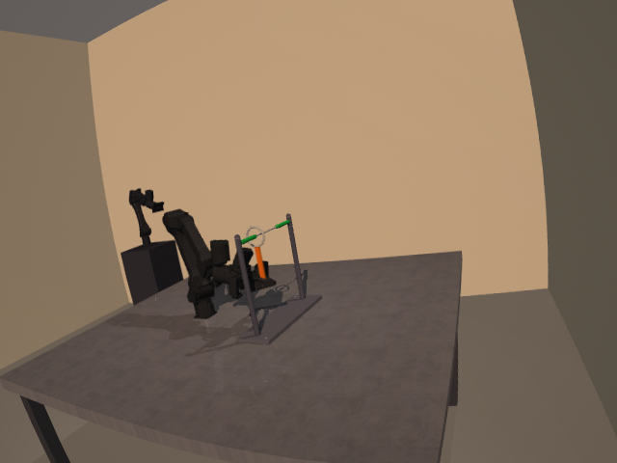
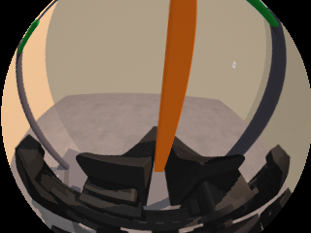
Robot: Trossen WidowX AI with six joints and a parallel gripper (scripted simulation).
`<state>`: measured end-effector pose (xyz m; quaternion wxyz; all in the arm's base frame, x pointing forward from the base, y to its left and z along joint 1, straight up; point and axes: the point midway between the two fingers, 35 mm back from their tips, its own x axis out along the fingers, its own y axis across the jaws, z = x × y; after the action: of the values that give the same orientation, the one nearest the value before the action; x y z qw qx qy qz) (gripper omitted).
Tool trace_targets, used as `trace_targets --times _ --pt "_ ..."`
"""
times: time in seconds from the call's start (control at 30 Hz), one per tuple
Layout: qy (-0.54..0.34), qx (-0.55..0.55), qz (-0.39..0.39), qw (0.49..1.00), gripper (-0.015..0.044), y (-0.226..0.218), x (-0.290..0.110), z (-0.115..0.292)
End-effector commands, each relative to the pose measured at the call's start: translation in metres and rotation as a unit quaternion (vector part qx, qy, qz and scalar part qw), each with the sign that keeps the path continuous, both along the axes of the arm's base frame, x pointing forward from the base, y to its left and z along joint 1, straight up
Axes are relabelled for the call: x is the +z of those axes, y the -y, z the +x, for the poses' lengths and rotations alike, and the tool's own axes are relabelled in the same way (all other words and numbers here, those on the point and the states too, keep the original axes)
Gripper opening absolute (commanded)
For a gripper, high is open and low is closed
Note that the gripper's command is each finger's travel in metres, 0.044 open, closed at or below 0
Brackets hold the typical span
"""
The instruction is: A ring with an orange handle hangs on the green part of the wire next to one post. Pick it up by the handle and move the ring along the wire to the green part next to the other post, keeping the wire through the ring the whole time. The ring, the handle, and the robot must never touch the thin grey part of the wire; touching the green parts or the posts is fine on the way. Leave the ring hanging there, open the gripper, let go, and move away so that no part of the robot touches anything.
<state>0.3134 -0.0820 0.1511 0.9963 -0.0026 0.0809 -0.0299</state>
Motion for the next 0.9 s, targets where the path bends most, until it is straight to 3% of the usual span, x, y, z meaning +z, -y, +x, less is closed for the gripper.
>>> trace_targets --times 0.0,0.87 --pt "0.001 -0.001 0.001 1.0 -0.015 -0.005 0.001 0.0" --pt "-0.001 0.005 -0.003 1.0 -0.015 -0.029 0.001 0.002"
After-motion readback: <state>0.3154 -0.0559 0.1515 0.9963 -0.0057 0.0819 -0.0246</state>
